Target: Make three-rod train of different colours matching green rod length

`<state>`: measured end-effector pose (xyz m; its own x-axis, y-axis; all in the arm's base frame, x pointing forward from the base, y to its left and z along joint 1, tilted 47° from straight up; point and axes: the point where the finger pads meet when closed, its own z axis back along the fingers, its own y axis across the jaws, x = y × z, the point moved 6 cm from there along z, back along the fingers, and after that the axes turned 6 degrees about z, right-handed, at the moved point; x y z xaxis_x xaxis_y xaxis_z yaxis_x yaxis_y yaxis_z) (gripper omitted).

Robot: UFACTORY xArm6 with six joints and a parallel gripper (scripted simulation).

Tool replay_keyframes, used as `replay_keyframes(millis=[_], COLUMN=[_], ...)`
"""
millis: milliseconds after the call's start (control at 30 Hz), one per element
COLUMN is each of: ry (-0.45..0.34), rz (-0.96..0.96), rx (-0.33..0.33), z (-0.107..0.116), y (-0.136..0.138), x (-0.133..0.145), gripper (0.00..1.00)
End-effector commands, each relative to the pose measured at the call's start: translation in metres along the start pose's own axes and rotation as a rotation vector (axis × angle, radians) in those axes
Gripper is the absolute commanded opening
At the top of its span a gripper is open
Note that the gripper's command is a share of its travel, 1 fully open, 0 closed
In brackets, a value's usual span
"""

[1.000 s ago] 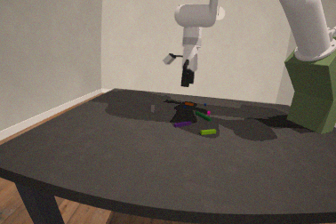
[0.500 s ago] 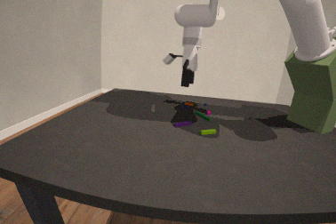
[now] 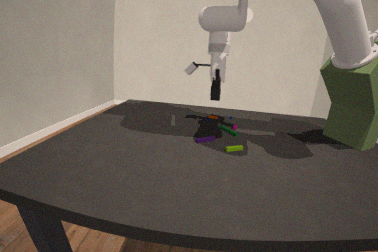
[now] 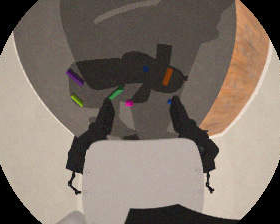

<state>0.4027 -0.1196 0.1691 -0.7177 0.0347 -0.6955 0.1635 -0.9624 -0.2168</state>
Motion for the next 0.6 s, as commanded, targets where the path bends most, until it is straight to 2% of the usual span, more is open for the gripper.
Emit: replay_keyframes(millis=[0, 167, 233, 300, 567], ry=[0.023, 0.025, 0.025, 0.026, 0.026], rz=[0.166, 0.303, 0.303, 0.405, 0.61], rx=[0.005, 0.005, 0.005, 0.005, 0.008], z=[-0.003, -0.006, -0.006, -0.008, -0.012], y=[-0.007, -0.013, -0.013, -0.017, -0.026], x=[0.009, 0.017, 0.017, 0.023, 0.035], gripper=[1.0, 1.0, 1.0, 1.0, 1.0])
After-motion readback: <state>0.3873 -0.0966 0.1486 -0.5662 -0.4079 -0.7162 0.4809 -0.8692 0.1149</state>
